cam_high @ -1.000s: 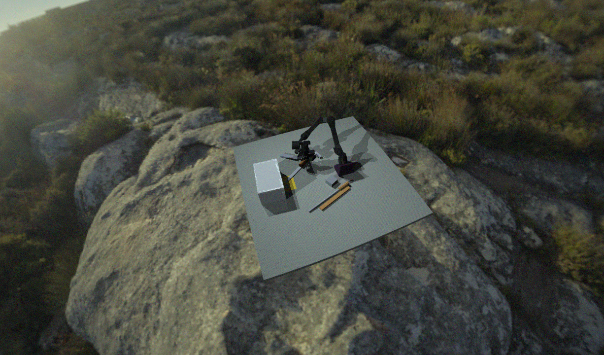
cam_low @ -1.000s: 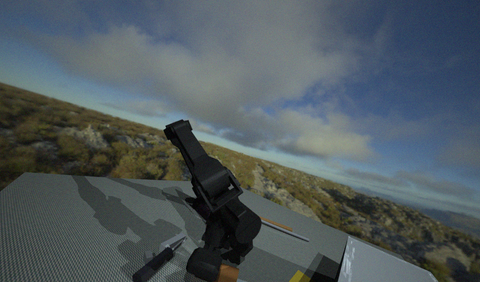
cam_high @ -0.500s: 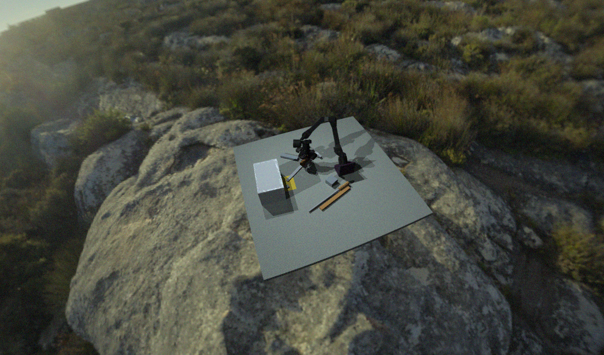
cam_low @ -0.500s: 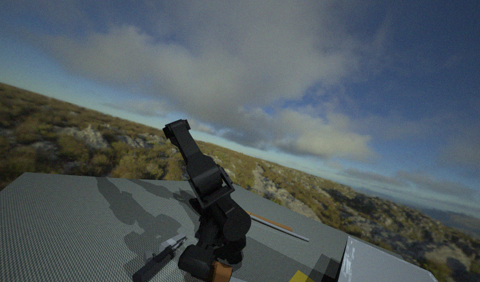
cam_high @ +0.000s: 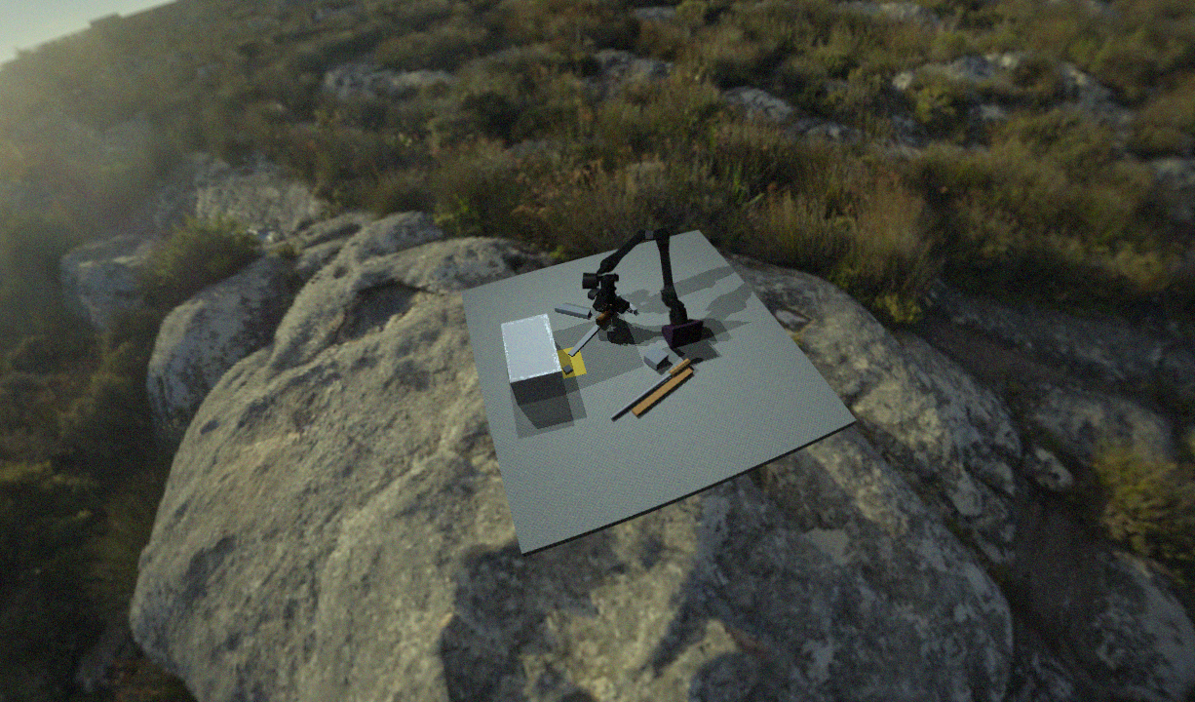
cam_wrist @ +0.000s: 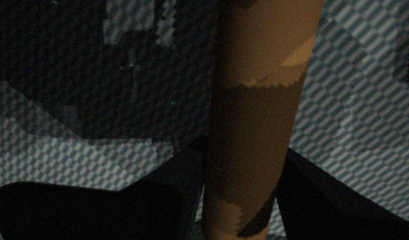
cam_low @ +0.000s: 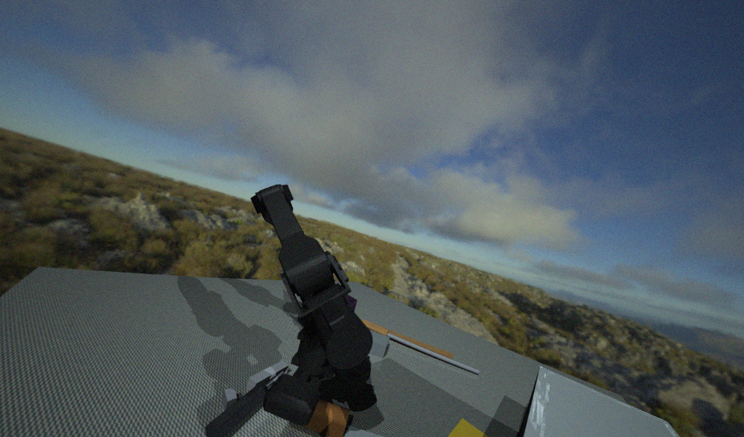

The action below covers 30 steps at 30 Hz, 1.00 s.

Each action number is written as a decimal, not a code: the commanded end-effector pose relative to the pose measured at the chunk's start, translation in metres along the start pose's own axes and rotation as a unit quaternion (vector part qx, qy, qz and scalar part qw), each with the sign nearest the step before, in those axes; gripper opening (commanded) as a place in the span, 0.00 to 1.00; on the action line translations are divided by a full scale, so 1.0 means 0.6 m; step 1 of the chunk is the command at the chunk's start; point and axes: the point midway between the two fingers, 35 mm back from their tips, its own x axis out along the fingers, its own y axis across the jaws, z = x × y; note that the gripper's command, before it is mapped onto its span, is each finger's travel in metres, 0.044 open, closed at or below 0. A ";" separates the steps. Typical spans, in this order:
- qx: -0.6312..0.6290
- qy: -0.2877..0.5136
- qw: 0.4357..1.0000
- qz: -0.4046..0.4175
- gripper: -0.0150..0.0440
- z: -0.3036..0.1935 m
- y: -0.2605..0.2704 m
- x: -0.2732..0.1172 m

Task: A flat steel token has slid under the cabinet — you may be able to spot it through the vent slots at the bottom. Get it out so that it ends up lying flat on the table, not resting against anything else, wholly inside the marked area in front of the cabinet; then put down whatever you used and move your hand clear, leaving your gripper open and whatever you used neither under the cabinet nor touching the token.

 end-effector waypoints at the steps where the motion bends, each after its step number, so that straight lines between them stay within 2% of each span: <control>1: -0.002 -0.002 1.000 -0.001 0.25 -0.010 0.001 -0.002; 30: -0.008 -0.001 1.000 -0.003 0.25 -0.054 -0.036 -0.003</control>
